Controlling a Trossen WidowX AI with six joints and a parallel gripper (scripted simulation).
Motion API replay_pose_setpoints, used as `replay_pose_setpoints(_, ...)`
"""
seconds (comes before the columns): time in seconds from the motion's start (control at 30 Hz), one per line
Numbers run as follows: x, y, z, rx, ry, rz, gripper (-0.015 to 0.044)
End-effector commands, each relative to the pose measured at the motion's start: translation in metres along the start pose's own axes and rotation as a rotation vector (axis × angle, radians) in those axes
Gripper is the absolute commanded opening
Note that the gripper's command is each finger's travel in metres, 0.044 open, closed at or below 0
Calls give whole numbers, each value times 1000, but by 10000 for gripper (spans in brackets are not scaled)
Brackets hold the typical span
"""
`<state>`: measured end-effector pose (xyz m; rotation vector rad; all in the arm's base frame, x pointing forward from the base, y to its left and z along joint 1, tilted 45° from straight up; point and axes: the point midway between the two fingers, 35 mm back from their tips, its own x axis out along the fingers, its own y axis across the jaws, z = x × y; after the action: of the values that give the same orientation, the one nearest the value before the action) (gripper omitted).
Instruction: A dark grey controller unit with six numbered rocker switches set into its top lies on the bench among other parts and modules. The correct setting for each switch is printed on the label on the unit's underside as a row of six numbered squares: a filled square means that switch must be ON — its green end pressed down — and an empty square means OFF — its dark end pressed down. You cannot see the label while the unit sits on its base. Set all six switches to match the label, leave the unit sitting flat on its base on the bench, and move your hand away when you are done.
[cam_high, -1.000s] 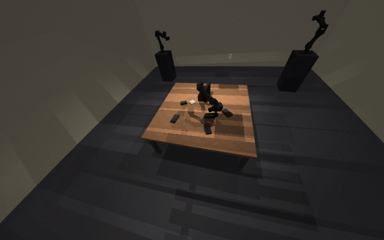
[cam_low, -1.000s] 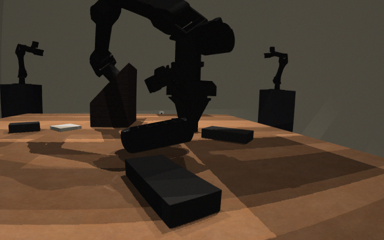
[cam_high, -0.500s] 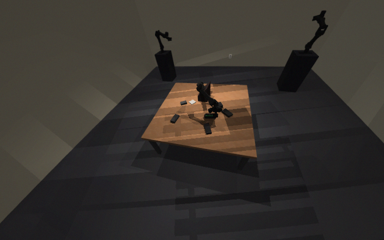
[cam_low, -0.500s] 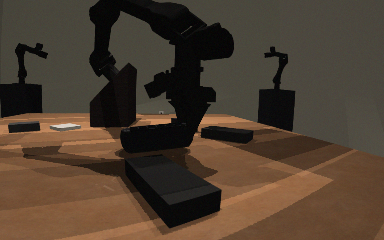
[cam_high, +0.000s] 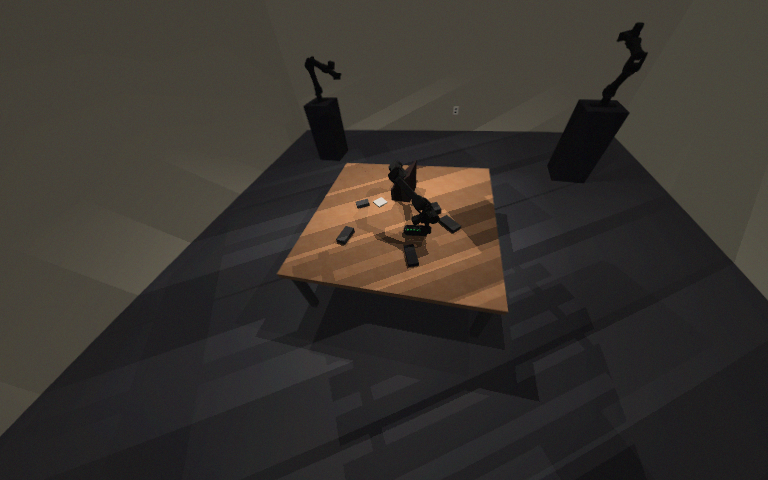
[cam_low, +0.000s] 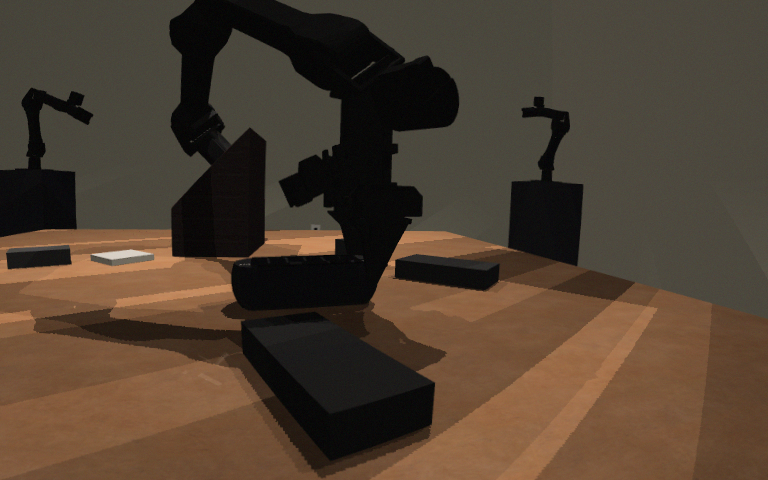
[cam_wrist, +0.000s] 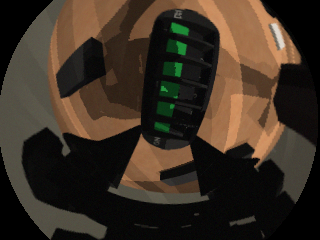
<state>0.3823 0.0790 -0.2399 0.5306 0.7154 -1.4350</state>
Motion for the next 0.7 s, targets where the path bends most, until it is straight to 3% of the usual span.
replay_pose_setpoints(0.0,-1,0,0,-1,-2,2,338)
replay_pose_setpoints(0.13,0,0,0,0,0,0,440)
replay_pose_setpoints(0.43,-1,0,2,0,0,0,440)
replay_pose_setpoints(0.67,-40,0,60,-1,-2,-1,440)
